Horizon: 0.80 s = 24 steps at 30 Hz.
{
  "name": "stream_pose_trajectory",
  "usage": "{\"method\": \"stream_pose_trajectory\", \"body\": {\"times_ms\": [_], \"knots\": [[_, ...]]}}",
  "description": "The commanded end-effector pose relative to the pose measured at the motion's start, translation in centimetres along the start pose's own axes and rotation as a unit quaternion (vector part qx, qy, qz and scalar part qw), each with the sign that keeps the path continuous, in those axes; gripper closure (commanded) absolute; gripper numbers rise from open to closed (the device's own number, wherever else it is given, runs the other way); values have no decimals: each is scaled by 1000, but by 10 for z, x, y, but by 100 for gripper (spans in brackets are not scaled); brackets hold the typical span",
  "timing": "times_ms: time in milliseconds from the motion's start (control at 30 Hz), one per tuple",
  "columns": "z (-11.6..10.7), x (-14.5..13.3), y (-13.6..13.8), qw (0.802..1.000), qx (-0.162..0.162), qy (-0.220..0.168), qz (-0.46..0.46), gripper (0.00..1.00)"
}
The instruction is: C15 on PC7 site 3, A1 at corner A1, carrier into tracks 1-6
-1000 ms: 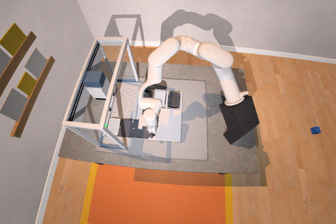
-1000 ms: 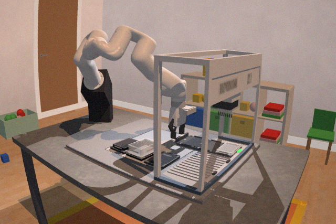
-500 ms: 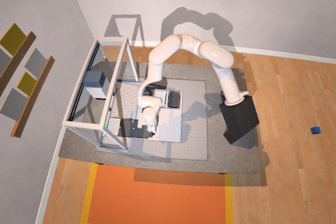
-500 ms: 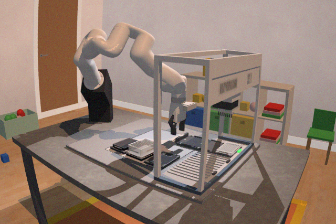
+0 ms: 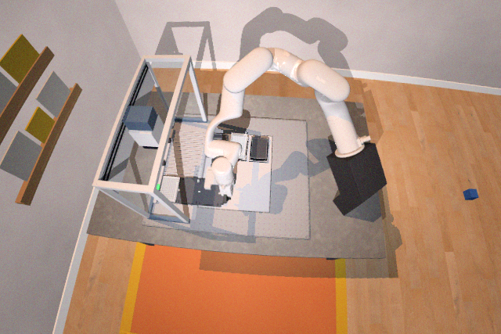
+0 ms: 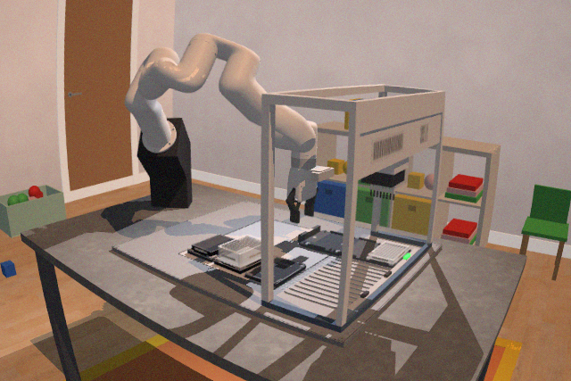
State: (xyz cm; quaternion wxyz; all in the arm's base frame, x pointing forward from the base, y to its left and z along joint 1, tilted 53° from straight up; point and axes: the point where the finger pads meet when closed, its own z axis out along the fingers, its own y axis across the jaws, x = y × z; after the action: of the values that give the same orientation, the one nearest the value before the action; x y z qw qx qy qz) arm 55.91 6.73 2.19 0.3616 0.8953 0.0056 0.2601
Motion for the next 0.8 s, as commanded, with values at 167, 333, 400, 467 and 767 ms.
{"method": "stream_pose_trajectory", "body": {"times_ms": [167,333,400,467,767], "knots": [[-17,1,0,1000,1,1,0,18],[-24,1,0,1000,1,1,0,18],[-27,1,0,1000,1,1,0,18],[-30,1,0,1000,1,1,0,18],[-42,1,0,1000,1,1,0,18]]}}
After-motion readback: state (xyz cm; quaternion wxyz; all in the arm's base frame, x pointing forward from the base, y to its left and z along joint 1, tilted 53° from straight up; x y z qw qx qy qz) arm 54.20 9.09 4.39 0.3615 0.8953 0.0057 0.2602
